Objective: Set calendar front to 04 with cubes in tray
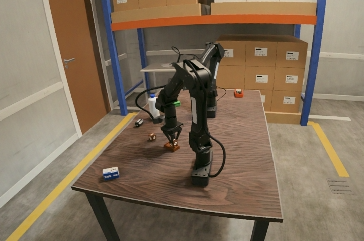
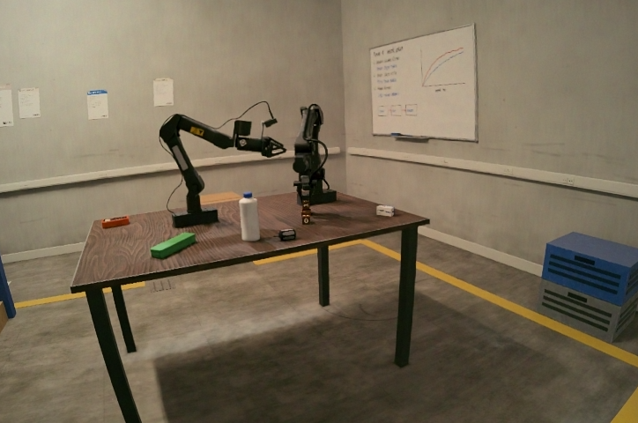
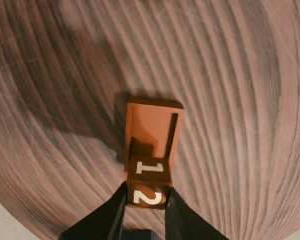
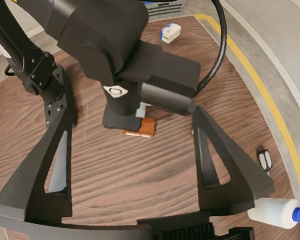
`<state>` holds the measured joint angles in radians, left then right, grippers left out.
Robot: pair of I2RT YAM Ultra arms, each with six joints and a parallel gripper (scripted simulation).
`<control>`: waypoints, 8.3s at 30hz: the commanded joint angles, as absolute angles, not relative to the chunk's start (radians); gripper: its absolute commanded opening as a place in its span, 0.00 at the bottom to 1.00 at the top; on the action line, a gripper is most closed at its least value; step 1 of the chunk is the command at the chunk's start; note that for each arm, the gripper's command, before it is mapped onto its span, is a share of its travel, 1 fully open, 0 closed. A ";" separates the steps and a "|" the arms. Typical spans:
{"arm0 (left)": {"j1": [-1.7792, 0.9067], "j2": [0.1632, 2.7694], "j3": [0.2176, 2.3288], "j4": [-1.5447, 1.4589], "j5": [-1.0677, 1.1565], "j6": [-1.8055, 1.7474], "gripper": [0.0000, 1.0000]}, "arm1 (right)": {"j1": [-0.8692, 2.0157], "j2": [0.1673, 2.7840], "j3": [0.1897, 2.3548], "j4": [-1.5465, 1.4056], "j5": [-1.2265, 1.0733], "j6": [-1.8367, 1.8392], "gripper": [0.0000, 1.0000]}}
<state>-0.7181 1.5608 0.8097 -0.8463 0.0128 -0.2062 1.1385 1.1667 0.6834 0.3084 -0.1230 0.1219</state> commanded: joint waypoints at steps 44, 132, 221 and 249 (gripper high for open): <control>-0.717 1.605 0.805 -0.792 0.014 -0.211 0.26 | 1.140 1.163 0.714 0.337 -0.121 0.123 1.00; -0.617 2.013 1.491 -0.988 -0.006 1.246 0.55 | 1.540 1.364 1.048 -0.248 1.032 0.649 1.00; -0.625 2.098 1.673 -1.116 0.000 1.435 0.26 | 1.539 1.385 1.087 -0.291 1.032 0.682 1.00; -0.675 1.791 1.186 -0.928 -0.009 1.380 0.26 | 1.539 1.385 1.087 -0.291 1.032 0.682 1.00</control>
